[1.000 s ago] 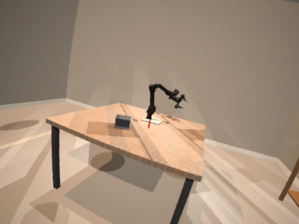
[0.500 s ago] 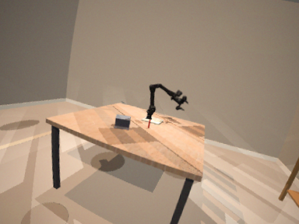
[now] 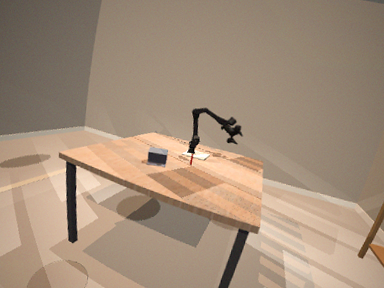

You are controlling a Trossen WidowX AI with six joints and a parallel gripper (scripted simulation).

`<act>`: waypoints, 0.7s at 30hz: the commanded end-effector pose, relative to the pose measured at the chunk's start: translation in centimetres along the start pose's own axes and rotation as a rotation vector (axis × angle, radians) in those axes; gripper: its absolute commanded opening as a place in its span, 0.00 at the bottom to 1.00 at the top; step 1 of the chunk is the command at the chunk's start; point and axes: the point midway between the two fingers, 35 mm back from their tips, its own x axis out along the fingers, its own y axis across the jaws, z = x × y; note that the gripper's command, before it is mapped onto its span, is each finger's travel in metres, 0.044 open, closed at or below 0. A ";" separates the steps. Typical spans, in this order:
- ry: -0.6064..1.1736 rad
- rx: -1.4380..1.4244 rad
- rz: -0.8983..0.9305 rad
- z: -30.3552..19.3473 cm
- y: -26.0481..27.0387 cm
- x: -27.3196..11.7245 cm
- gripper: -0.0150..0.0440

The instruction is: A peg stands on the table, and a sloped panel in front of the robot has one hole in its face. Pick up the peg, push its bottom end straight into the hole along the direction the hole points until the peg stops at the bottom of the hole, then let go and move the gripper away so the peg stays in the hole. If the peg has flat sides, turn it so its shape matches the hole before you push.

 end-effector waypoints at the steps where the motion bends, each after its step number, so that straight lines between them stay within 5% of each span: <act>1: 0.031 0.029 0.022 -1.0 -0.2 1.0 1.00; 21: 0.214 0.164 0.138 -7.9 -0.9 5.2 1.00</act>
